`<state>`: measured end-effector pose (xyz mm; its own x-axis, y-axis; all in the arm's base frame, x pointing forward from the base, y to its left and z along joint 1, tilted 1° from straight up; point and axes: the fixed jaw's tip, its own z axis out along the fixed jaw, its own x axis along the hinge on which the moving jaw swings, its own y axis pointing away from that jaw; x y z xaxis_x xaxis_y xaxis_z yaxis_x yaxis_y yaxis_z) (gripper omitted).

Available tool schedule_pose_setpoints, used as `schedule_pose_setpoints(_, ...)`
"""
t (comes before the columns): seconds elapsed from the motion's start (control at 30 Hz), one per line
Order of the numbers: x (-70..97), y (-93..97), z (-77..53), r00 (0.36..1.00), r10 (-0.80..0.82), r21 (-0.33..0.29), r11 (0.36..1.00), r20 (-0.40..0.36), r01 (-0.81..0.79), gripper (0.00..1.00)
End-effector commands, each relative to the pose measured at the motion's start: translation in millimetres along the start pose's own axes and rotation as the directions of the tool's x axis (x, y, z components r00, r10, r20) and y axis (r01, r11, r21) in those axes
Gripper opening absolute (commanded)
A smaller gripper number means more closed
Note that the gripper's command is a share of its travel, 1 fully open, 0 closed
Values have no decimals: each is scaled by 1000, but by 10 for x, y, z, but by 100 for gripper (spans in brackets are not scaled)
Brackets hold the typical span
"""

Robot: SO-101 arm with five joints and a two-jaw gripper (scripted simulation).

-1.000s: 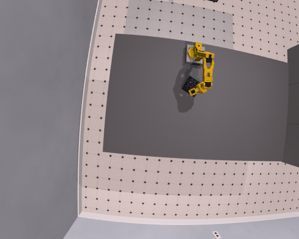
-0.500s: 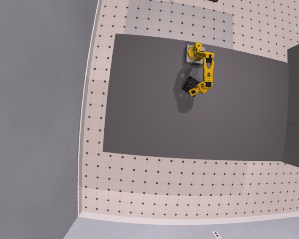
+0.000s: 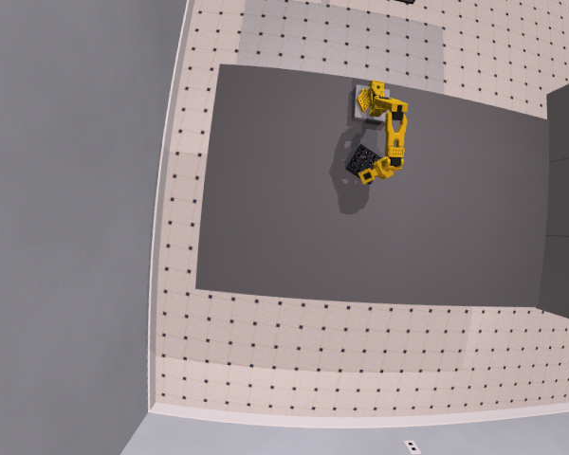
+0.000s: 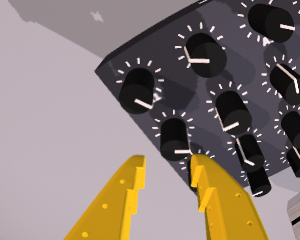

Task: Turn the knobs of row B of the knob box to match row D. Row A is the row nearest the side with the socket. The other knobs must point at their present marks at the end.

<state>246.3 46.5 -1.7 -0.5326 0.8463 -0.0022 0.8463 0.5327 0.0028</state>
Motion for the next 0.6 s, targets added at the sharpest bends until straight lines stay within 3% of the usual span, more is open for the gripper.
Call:
schedule_pose_setpoints(0.0,33,-16,72,1000,-4,15,1000,-7,4,10)
schedule_pose_setpoints(0.27,34,-20,159,1000,-4,15,1000,-7,4,10)
schedule_pose_setpoints(0.57,34,-21,172,1000,-4,15,1000,-7,4,10)
